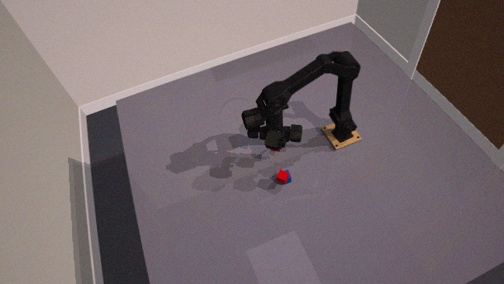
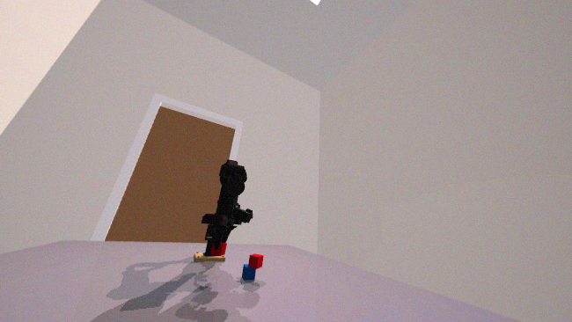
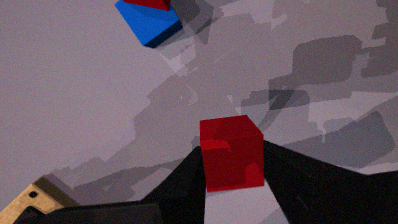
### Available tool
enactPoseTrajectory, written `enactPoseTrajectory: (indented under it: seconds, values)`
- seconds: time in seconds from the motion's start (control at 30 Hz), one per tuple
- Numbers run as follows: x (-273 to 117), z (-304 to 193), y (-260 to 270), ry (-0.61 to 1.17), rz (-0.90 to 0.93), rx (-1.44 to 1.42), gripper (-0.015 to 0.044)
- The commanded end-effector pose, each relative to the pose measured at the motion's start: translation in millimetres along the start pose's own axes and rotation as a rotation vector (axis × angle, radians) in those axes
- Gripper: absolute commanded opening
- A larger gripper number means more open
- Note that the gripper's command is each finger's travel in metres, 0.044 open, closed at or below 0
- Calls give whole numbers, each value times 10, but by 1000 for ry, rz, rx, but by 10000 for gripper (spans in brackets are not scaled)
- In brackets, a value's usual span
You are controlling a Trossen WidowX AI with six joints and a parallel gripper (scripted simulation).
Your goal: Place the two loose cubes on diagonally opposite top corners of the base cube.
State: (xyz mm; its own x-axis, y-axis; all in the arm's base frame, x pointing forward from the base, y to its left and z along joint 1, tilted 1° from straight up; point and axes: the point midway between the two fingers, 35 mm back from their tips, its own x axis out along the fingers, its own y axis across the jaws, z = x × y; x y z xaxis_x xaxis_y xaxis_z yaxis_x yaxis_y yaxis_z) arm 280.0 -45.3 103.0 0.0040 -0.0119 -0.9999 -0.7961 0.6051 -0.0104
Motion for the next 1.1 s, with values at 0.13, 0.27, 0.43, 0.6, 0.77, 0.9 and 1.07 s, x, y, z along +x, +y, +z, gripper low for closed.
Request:
enactPoseTrajectory:
  seconds: [0.13,0.27,0.43,0.6,0.77,0.9,1.07]
  values:
    - [-207,-12,10,-4,-1,-8,105]
    - [-306,-23,25,-3,2,-10,105]
    - [-426,-39,49,-3,5,-12,105]
    - [-437,1,67,-3,6,4,105]
    - [-421,147,125,-4,6,62,105]
    - [-407,261,178,-5,7,108,105]
    - [-390,402,252,-6,8,166,105]
